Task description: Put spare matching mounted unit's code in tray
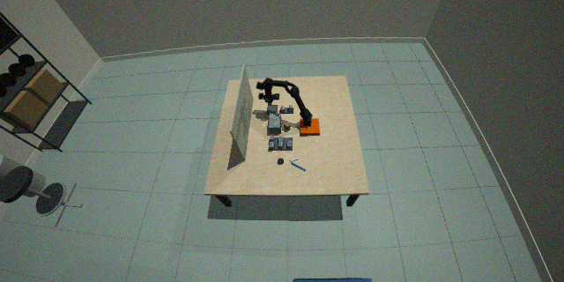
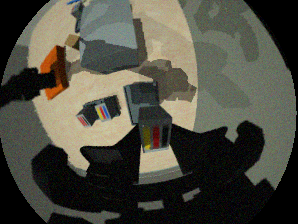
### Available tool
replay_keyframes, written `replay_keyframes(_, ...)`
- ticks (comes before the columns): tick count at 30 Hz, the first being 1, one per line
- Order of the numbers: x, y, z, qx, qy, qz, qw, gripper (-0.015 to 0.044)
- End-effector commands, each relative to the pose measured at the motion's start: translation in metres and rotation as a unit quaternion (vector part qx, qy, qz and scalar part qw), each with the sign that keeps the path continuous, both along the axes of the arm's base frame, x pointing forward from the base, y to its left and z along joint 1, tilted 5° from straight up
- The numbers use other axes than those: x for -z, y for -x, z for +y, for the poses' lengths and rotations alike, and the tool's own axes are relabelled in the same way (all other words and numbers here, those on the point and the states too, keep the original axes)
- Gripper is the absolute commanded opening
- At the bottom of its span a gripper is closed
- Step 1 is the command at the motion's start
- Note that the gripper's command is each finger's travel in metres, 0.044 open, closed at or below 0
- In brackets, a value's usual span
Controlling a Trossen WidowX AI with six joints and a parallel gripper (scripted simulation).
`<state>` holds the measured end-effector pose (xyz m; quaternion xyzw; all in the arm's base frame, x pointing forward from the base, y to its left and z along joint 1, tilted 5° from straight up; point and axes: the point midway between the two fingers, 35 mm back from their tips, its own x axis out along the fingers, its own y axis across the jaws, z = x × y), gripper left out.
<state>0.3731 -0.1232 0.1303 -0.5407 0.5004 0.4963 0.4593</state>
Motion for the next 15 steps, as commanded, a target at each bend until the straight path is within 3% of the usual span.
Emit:
replay_keyframes(1,0.0049,0.0007,-0.0004,-0.002,0.0,0.003,1.0,0.0)
replay_keyframes(15,0.0147,0.0004,-0.0014,-0.002,0.001,0.003,1.0,0.0)
